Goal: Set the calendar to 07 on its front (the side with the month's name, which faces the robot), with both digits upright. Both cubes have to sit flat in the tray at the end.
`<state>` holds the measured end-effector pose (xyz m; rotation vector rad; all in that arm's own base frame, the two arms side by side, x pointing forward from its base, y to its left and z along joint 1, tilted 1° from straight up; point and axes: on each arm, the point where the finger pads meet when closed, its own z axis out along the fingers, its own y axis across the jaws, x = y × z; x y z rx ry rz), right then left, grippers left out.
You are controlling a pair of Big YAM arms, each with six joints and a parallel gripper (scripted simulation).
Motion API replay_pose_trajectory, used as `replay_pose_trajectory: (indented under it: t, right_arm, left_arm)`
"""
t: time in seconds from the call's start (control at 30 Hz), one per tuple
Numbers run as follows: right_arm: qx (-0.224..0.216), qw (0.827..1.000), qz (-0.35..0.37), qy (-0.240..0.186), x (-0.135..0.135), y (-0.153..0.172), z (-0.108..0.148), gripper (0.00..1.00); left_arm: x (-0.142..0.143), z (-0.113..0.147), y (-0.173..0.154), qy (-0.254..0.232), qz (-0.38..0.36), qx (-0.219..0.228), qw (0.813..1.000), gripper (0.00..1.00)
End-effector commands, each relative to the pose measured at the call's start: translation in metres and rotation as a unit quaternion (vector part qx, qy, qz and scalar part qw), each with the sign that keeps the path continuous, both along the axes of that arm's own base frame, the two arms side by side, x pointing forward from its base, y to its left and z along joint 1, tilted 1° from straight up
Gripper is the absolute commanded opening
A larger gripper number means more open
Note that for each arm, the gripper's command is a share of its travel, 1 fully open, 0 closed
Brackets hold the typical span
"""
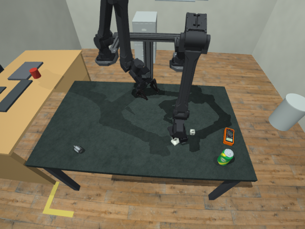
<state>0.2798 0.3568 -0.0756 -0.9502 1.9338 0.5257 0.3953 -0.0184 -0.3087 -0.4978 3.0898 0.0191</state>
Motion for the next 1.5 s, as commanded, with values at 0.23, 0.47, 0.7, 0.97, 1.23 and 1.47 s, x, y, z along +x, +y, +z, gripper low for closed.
replay_pose_trajectory:
  t: [0.23,0.47,0.7,0.97,1.23,1.47]
  right_arm:
    - [-0.002,1.000,-0.001,0.003,-0.001,-0.003,-0.003,1.00]
    - [-0.002,1.000,-0.001,0.003,-0.001,-0.003,-0.003,1.00]
    - [-0.002,1.000,-0.001,0.003,-0.001,-0.003,-0.003,1.00]
    - [-0.002,1.000,-0.001,0.003,-0.001,-0.003,-0.003,1.00]
    - [-0.002,1.000,-0.001,0.003,-0.001,-0.003,-0.003,1.00]
    - [-0.002,1.000,-0.001,0.003,-0.001,-0.003,-0.003,1.00]
  left_arm:
    - [-0.010,-0.011,-0.001,0.013,-0.262,0.000,0.965,0.24]
    - [-0.010,-0.011,-0.001,0.012,-0.367,-0.001,0.930,0.24]
    - [-0.010,-0.011,-0.002,0.013,-0.499,-0.001,0.867,0.24]
    - [-0.010,-0.011,-0.001,0.013,-0.558,-0.001,0.830,0.24]
    - [-0.006,-0.015,-0.001,0.011,-0.549,0.001,0.836,0.24]
    - [-0.006,-0.025,-0.001,0.011,-0.549,0.001,0.836,0.24]
